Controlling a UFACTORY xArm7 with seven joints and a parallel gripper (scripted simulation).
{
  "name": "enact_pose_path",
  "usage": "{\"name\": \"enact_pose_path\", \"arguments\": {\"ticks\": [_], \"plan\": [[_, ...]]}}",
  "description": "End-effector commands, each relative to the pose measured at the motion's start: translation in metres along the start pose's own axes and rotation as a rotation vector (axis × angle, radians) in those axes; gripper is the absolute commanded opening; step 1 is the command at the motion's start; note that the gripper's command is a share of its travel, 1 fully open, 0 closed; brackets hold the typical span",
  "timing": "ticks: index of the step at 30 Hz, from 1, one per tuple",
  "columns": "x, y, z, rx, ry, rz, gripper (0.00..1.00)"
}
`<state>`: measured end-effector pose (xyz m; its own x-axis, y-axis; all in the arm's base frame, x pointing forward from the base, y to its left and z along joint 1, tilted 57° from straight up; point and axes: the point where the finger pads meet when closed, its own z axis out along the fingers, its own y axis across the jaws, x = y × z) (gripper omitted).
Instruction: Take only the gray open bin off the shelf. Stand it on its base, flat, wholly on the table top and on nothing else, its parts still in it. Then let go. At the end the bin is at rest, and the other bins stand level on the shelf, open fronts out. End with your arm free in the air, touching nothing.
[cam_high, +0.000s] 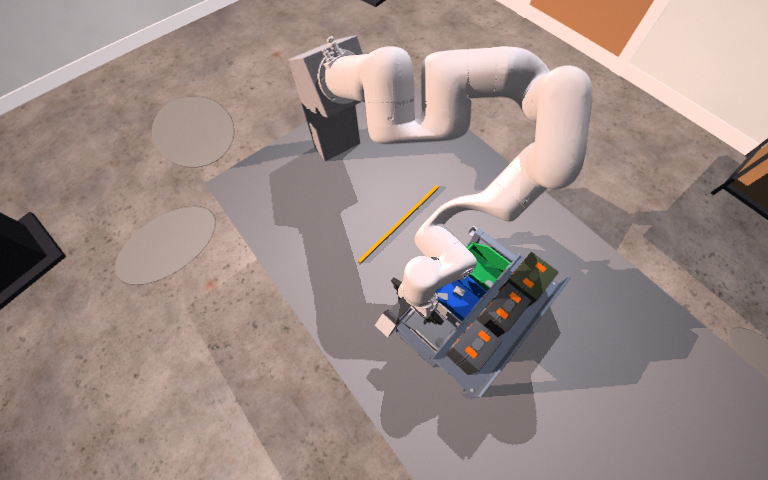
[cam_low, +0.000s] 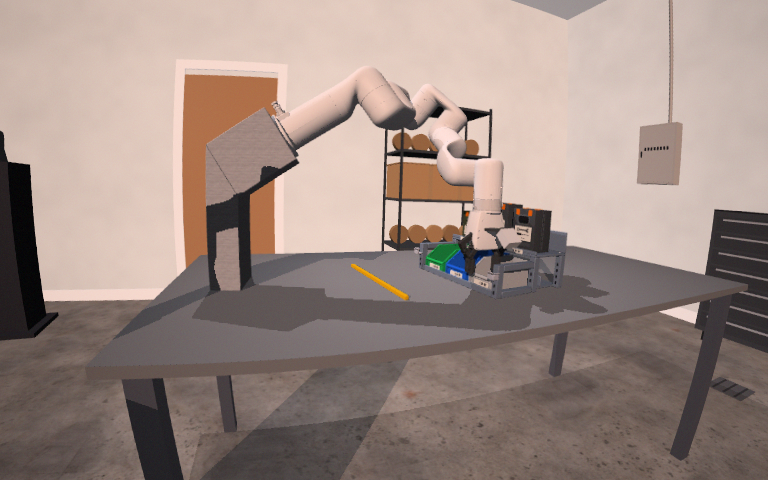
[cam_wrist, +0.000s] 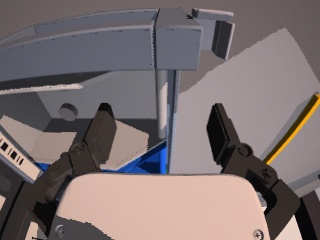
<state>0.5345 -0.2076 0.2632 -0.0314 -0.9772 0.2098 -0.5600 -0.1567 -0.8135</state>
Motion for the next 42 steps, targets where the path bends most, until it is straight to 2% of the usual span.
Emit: {"name": "enact_pose_path", "arguments": {"ticks": [1,42], "plan": [[0.0007,-0.0005,-0.0003,0.001,0.001,0.000,1.00],[0.0007,-0.0006,-0.0076,0.001,0.001,0.000,1.00]]}}
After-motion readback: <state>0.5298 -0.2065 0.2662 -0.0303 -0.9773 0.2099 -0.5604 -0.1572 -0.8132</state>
